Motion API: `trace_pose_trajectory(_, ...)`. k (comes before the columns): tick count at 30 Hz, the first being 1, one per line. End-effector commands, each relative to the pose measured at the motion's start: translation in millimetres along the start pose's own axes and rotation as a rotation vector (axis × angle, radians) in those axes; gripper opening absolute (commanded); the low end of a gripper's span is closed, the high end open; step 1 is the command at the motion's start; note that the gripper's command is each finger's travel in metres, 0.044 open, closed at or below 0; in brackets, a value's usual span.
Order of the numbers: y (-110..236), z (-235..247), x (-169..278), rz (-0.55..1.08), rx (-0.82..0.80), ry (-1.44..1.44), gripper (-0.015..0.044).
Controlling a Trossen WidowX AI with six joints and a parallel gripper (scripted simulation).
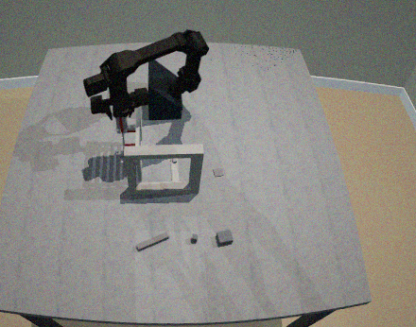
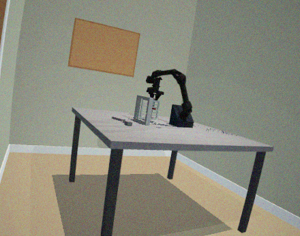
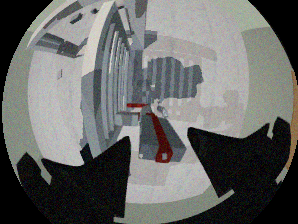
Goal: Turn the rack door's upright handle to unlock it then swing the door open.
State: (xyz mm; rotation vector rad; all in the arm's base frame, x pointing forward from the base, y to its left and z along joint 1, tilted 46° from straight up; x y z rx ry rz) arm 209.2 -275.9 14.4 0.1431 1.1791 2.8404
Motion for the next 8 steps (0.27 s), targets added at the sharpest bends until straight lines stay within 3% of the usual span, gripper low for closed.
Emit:
trace_pose_trajectory(1,6.5,-0.5,0.6,0.003,0.002,0.001,0.0281)
trace_pose_trajectory(8,15.1,-0.6,0.7,0.001,0.003,-0.002,0.0281)
Point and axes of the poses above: the point midway between the two fingers, 35 mm back from their tips, its own y axis back along the fingers, its own z axis across the jaws, x = y × z, the point moved 8 cm from there along y, back along the fingers, and after that the axes turned 15 degrees about -y, right-handed, at the moved point
